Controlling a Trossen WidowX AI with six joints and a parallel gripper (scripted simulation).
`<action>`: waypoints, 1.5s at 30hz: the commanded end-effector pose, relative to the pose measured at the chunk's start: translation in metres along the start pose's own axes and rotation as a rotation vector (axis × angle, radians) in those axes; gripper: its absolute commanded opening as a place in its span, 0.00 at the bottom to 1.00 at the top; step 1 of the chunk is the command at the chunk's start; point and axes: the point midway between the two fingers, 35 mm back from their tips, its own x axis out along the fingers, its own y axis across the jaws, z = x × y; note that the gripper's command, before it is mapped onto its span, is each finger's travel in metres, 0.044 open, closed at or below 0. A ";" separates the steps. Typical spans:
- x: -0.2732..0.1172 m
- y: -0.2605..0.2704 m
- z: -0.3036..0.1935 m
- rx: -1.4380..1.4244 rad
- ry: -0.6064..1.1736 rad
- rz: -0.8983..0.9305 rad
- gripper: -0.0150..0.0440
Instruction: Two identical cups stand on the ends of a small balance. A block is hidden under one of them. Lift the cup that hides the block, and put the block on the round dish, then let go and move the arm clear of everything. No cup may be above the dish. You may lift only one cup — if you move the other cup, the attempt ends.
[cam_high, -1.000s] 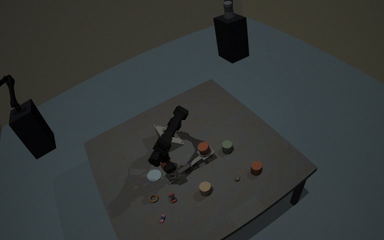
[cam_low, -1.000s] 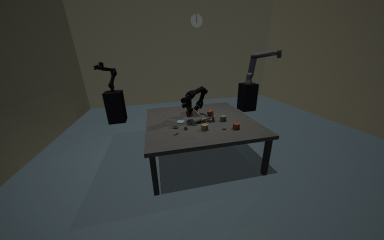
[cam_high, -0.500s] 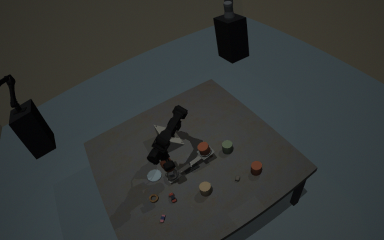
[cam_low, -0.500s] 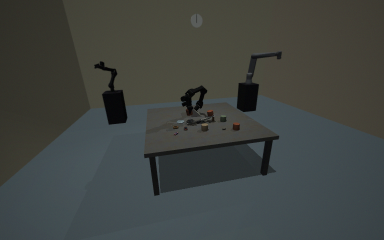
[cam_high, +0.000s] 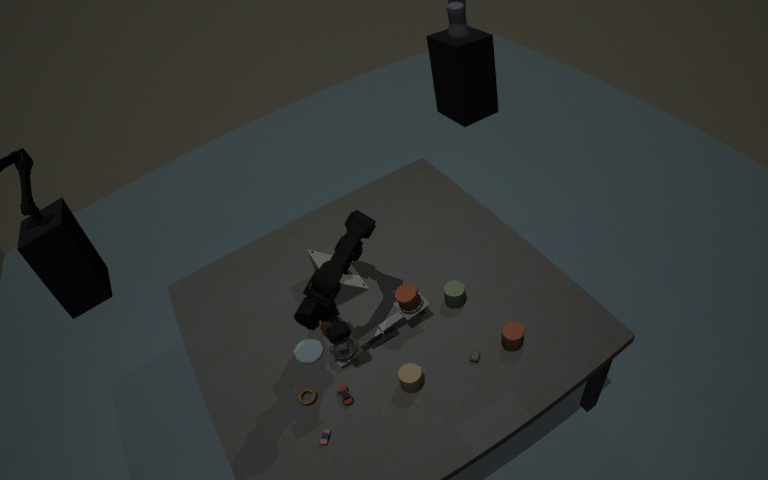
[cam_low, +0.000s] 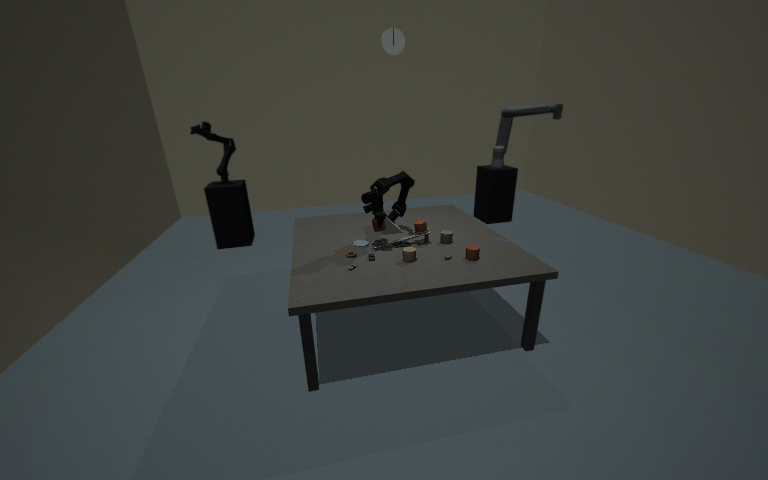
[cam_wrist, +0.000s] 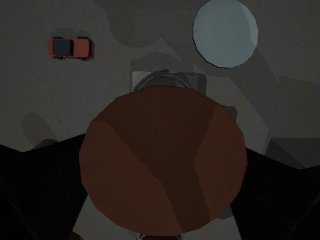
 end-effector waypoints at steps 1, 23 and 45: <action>0.000 0.000 0.000 0.000 -0.001 0.002 0.25; 0.000 0.000 0.000 0.000 -0.001 0.002 0.25; 0.007 -0.049 0.060 -0.011 -0.026 0.001 0.25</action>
